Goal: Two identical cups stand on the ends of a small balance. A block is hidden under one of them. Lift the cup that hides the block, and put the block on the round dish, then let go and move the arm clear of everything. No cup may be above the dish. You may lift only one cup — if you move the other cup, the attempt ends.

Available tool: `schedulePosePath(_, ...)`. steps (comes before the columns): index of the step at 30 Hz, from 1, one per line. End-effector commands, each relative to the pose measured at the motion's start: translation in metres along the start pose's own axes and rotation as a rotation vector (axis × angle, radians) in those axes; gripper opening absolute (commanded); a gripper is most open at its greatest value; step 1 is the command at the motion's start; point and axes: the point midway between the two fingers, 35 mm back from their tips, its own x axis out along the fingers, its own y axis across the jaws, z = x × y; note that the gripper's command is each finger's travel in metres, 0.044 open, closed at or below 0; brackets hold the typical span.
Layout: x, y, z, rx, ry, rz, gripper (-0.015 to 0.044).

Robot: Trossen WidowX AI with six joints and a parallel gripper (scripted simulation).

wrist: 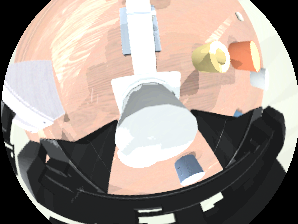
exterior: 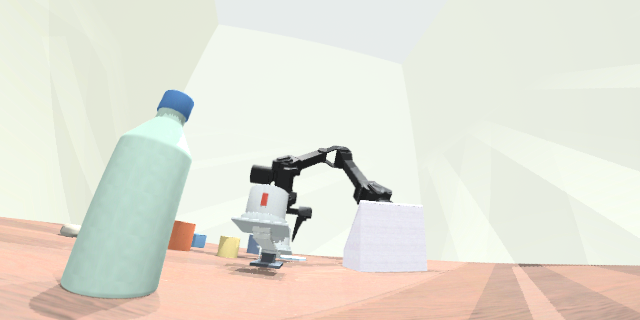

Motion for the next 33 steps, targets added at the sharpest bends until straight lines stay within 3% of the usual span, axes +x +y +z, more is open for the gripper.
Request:
schedulePosePath(1, 0.008, 0.003, 0.001, -0.01, 0.001, 0.007, 0.044)
schedulePosePath(3, 0.009, 0.004, 0.001, -0.01, 0.001, 0.007, 0.044)
schedulePosePath(5, 0.009, 0.004, 0.001, -0.01, 0.001, 0.007, 0.0387)
schedulePosePath(17, 0.009, 0.004, 0.001, -0.01, 0.001, 0.007, 0.0308)
schedulePosePath(28, 0.0, 0.001, 0.002, -0.01, -0.002, 0.006, 0.0019)
schedulePosePath(33, -0.006, 0.0, 0.003, -0.01, -0.004, 0.006, 0.0)
